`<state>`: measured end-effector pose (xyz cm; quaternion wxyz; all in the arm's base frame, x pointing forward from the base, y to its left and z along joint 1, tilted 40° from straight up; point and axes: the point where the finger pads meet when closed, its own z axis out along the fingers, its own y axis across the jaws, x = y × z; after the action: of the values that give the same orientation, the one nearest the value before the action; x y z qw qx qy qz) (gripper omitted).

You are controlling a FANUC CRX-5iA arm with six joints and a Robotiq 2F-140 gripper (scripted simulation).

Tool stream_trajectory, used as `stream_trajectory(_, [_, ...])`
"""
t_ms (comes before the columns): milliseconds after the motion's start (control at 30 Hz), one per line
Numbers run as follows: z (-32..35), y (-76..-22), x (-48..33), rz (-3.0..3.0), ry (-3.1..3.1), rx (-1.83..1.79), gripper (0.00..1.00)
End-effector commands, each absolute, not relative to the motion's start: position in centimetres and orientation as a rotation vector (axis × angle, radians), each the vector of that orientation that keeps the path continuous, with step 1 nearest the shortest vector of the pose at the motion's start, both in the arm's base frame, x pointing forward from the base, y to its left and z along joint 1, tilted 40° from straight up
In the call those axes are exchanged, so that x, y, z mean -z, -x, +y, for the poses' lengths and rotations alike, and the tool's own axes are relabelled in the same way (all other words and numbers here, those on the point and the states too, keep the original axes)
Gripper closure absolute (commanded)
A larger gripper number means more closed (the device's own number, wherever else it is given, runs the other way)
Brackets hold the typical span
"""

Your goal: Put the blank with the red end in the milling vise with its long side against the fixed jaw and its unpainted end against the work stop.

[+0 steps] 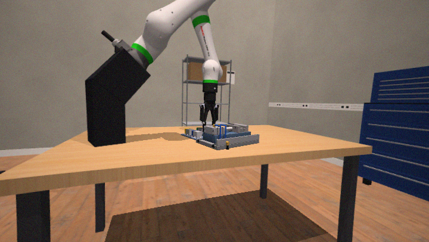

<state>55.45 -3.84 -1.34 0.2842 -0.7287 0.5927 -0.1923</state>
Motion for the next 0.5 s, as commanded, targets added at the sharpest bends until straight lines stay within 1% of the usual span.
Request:
stream_trajectory(0, [-3.86, -55.50, 1.32, 1.586, 1.949, 0.516, 0.51])
stream_trajectory(467, [-3.84, -55.59, 1.44, 1.586, 1.949, 0.516, 0.51])
